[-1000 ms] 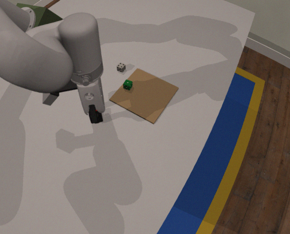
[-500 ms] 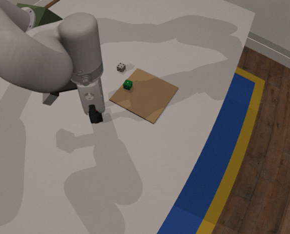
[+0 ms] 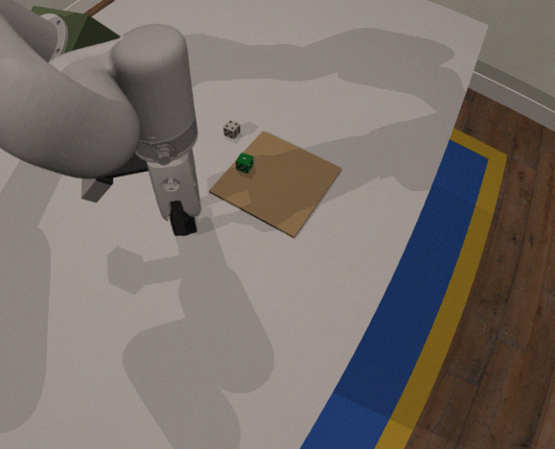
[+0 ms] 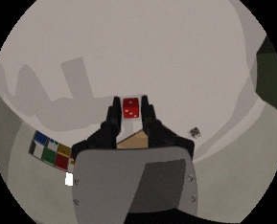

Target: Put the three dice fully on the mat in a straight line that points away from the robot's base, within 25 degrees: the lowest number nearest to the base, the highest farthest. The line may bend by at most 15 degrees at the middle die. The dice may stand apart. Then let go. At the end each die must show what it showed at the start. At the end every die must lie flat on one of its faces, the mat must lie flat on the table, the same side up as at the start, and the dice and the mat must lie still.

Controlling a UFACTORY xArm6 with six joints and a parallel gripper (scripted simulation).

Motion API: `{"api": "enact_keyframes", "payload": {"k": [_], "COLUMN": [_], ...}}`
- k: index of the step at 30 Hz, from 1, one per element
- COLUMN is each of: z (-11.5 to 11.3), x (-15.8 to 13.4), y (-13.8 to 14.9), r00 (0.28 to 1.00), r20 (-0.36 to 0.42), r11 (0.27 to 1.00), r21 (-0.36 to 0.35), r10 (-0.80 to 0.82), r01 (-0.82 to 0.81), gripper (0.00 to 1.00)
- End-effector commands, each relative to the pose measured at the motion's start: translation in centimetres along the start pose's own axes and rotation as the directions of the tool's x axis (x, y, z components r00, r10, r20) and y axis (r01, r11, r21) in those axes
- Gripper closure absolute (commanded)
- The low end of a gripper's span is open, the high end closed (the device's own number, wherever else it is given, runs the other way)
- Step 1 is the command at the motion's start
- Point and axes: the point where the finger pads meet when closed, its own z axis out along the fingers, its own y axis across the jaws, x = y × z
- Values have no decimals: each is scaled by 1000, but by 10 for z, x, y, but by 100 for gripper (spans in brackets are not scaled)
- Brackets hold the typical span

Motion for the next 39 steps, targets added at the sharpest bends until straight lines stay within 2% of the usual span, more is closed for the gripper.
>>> {"api": "enact_keyframes", "payload": {"k": [1, 34, 39], "z": [-1, -1, -11], "x": [-1, -1, -1], "y": [-1, -1, -1], "r00": [1000, 1000, 1000], "r20": [2, 2, 2], "r11": [1000, 1000, 1000], "r21": [2, 2, 2], "r10": [0, 0, 0], "r01": [0, 0, 0], "gripper": [85, 85, 85]}}
